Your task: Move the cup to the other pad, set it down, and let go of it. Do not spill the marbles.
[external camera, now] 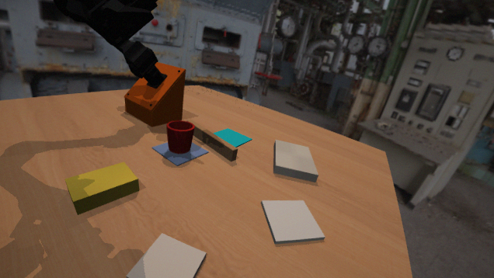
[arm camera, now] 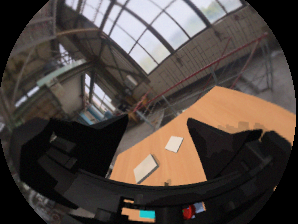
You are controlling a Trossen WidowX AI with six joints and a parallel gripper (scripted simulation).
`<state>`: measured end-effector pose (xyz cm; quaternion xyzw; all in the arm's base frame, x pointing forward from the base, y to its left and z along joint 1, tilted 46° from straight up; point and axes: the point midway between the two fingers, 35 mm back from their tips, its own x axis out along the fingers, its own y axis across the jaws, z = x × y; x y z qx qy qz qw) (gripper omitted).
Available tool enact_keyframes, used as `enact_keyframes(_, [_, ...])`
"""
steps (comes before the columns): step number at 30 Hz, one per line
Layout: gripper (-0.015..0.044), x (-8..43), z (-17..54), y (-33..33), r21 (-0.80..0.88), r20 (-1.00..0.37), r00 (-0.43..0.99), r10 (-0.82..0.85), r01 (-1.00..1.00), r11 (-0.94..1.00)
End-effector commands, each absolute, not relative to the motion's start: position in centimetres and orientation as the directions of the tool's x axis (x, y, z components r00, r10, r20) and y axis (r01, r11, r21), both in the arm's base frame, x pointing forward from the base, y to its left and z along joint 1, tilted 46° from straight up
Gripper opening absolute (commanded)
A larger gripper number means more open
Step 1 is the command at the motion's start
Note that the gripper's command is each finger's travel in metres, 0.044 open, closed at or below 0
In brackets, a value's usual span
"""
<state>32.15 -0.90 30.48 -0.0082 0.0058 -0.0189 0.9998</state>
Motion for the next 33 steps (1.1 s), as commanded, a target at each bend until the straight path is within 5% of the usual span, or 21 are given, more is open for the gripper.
enact_keyframes(1, [0.0374,32.3,30.1,-1.0,-0.025,-0.028,0.999,-0.043,0.043,0.999])
enact_keyframes(7, [0.0216,33.3,17.9,-2.5,-0.369,-0.534,0.813,-0.232,0.022,0.929])
enact_keyframes(12, [0.0148,29.4,9.5,-4.1,-0.597,-0.787,0.427,-0.446,-0.343,0.725])
enact_keyframes(18, [0.0148,23.9,6.4,-6.3,-0.396,-0.709,0.026,-0.705,-0.842,0.367])
enact_keyframes(33, [0.0148,23.7,5.9,-5.9,-0.382,-0.702,0.017,-0.712,-0.853,0.355])
